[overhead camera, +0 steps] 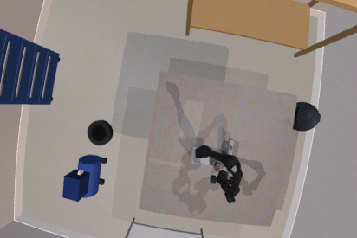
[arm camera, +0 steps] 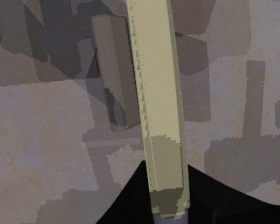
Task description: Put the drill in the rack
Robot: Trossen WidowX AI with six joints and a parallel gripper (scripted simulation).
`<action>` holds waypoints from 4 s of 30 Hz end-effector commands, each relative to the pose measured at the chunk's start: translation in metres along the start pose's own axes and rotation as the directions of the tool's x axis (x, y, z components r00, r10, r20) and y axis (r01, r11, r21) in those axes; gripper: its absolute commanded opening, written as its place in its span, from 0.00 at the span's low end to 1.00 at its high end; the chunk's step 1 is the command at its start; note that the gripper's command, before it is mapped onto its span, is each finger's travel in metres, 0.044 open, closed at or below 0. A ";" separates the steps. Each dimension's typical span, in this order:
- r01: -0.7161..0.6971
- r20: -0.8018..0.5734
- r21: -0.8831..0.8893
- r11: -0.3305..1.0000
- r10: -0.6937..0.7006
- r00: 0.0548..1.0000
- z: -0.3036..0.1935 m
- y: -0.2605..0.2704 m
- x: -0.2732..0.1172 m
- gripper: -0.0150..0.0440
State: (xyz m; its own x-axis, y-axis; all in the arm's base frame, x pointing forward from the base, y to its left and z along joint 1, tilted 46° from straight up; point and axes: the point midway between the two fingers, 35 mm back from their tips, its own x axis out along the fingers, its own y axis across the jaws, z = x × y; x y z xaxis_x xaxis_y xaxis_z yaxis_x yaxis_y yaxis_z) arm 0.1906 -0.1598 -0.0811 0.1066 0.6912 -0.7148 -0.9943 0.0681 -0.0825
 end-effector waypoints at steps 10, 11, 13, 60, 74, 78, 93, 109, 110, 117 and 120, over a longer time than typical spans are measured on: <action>-0.006 0.004 -0.002 1.000 0.006 1.000 0.000 0.004 0.015 0.25; -0.006 0.004 -0.002 1.000 0.006 1.000 0.000 0.004 0.016 0.25; -0.006 0.004 -0.002 1.000 0.006 1.000 0.000 0.004 0.019 0.25; -0.005 0.005 -0.002 1.000 0.005 1.000 0.002 0.006 0.057 0.25; -0.005 0.005 -0.002 1.000 0.005 1.000 0.004 0.007 0.058 0.25; -0.005 0.005 -0.002 1.000 0.005 1.000 0.004 0.007 0.058 0.25; 0.000 -0.014 -0.006 1.000 0.000 1.000 -0.001 0.006 0.054 0.52; -0.005 0.002 -0.003 1.000 0.005 1.000 -0.001 0.006 0.035 1.00; -0.006 0.003 -0.002 1.000 0.006 1.000 0.000 0.007 0.031 1.00; -0.006 0.003 -0.002 1.000 0.006 1.000 0.000 0.008 0.009 1.00; -0.006 0.003 -0.002 1.000 0.006 1.000 0.000 0.008 -0.001 1.00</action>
State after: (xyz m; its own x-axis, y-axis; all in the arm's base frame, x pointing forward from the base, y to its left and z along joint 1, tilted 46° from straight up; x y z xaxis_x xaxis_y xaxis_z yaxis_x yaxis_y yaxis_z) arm 0.1828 -0.1478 -0.0906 0.1007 0.7011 -0.7060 -0.9949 0.0703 -0.0721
